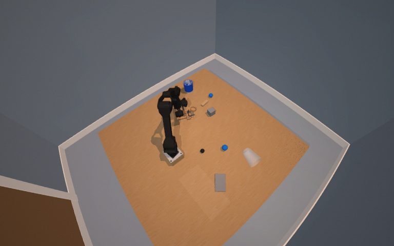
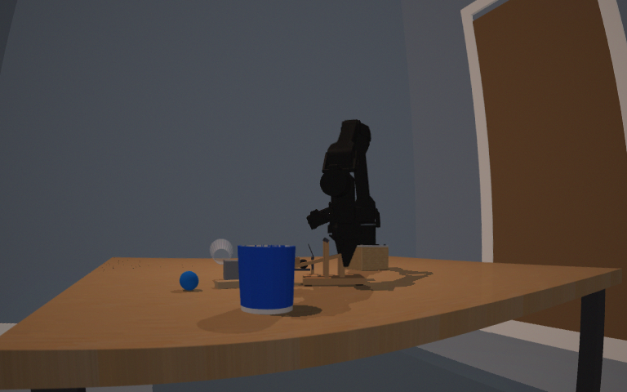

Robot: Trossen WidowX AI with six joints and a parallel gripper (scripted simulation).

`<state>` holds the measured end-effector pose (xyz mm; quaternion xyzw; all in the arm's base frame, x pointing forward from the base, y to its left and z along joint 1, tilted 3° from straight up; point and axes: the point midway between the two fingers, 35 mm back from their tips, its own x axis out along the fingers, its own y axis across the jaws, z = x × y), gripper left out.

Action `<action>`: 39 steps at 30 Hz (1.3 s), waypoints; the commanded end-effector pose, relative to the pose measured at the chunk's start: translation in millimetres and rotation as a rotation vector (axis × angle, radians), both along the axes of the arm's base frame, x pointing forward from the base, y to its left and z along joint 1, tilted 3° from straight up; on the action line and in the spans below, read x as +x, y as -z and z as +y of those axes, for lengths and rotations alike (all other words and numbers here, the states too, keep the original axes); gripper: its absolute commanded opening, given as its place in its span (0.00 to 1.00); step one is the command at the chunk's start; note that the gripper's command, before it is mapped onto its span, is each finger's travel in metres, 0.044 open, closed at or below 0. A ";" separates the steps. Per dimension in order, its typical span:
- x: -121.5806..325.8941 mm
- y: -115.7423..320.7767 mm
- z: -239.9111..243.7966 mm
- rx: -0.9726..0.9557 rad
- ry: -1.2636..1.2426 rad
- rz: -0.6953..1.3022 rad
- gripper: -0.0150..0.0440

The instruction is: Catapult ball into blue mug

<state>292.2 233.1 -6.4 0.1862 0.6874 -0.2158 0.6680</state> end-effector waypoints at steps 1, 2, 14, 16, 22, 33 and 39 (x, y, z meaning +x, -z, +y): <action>5.7 -48.1 4.9 0.014 0.000 -0.017 1.00; 5.2 -65.7 4.6 0.013 0.000 -0.016 1.00; 0.4 -81.3 3.8 0.015 0.003 -0.024 1.00; 0.6 -60.3 3.9 0.015 0.003 -0.024 1.00; -0.5 -36.9 2.9 0.015 0.003 -0.024 1.00; 0.0 -21.8 3.3 0.015 0.003 -0.024 1.00; -0.1 -12.0 3.3 0.015 0.003 -0.024 1.00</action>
